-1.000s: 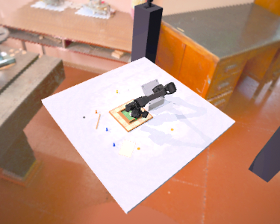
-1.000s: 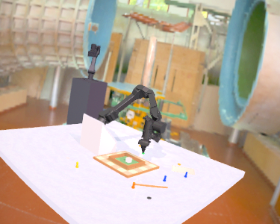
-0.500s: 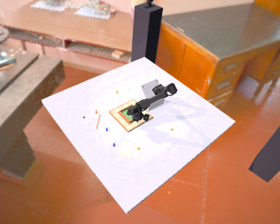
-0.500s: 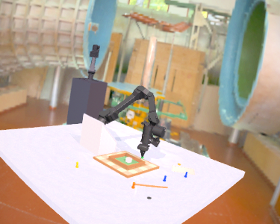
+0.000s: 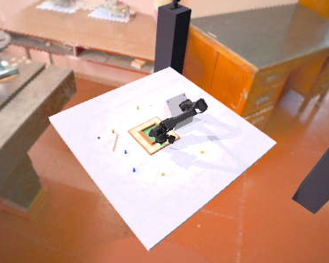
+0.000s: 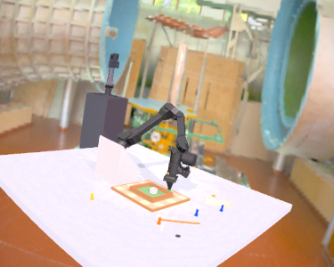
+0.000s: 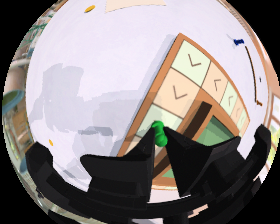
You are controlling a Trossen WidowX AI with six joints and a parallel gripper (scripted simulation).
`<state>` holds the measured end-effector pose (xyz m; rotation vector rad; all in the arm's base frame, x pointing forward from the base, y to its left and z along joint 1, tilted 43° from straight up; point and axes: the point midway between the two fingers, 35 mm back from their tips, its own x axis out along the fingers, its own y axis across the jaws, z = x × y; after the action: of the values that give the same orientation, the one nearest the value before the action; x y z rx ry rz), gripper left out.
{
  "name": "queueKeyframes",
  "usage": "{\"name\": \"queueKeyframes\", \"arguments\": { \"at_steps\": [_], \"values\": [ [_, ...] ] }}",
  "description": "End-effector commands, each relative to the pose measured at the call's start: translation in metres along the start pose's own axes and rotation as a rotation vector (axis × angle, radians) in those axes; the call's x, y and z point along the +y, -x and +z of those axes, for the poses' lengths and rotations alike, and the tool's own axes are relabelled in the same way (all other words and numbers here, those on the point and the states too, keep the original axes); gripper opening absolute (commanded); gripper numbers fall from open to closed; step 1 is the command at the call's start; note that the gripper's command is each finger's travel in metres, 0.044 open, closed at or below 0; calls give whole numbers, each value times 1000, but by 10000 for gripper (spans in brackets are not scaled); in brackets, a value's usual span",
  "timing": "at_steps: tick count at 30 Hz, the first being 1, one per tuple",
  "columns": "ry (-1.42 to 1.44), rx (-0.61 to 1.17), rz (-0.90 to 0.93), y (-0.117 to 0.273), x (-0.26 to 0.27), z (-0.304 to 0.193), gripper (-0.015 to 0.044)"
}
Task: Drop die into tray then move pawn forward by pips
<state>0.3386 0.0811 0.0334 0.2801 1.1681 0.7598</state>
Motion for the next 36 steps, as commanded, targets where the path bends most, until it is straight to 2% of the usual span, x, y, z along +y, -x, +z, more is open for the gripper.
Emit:
{"name": "queueKeyframes", "arguments": {
  "at_steps": [1,8,12,15,20,26,32,36],
  "values": [
    [1,-2,-1,1,0,0,79],
    [0,-1,-1,4,-1,1,262],
    [-10,6,-4,48,-1,1,367],
    [-11,6,-4,51,-1,0,440],
    [-64,11,-23,62,-14,-16,440],
    [-288,27,-55,105,-45,-93,440],
    [-494,18,-19,132,-40,-162,440],
    [-456,25,-29,126,-46,-146,440]
  ]
}}
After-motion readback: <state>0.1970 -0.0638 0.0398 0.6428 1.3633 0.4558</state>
